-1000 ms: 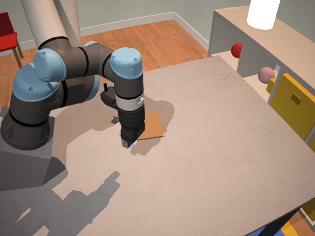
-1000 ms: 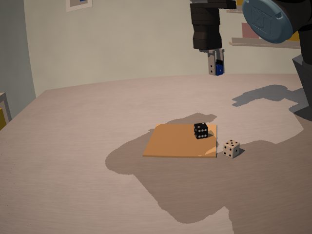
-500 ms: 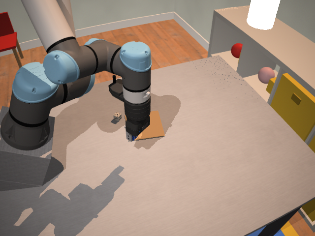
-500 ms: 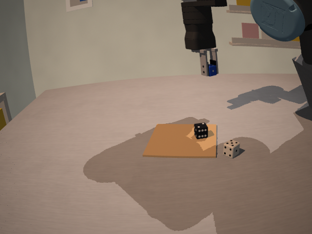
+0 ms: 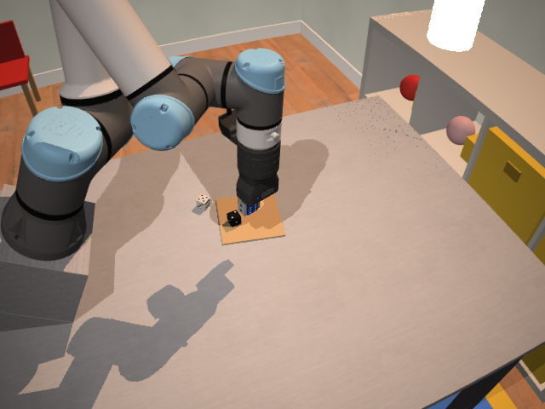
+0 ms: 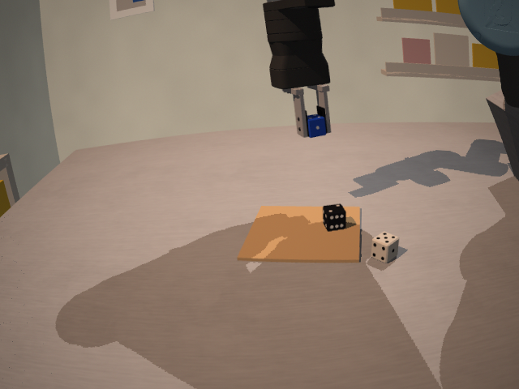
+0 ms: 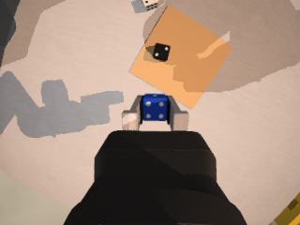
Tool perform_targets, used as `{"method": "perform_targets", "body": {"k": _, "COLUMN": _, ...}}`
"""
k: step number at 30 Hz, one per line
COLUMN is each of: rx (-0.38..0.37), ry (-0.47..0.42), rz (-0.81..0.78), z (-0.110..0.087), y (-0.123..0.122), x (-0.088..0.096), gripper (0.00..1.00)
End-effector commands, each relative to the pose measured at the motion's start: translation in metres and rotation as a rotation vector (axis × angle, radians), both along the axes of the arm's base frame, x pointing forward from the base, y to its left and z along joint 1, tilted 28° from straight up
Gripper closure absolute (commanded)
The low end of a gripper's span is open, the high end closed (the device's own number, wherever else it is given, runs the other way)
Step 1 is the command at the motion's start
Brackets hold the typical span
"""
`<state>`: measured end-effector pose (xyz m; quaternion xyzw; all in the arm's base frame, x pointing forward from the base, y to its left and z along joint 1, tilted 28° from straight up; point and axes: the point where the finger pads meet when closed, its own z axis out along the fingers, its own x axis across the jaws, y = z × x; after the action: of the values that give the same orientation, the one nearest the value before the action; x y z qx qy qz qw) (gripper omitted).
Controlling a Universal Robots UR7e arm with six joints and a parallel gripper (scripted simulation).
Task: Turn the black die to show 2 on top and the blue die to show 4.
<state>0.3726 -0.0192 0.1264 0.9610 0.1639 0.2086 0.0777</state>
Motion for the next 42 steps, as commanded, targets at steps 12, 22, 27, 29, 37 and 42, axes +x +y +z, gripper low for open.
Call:
{"method": "perform_targets", "body": {"k": 12, "rx": 0.075, "ry": -0.049, "rz": -0.167, "z": 0.017, "y": 0.065, "x": 0.046, "gripper": 0.51}}
{"method": "perform_targets", "body": {"k": 22, "rx": 0.089, "ry": -0.060, "rz": -0.192, "z": 0.019, "y": 0.077, "x": 0.053, "gripper": 0.51}}
{"method": "perform_targets", "body": {"k": 27, "rx": 0.090, "ry": -0.061, "rz": -0.192, "z": 0.019, "y": 0.077, "x": 0.053, "gripper": 0.51}}
{"method": "perform_targets", "body": {"k": 29, "rx": 0.090, "ry": -0.061, "rz": -0.192, "z": 0.019, "y": 0.077, "x": 0.053, "gripper": 0.51}}
{"method": "perform_targets", "body": {"k": 37, "rx": 0.090, "ry": -0.061, "rz": -0.192, "z": 0.019, "y": 0.077, "x": 0.053, "gripper": 0.51}}
{"method": "perform_targets", "body": {"k": 42, "rx": 0.090, "ry": -0.060, "rz": -0.193, "z": 0.018, "y": 0.077, "x": 0.054, "gripper": 0.51}}
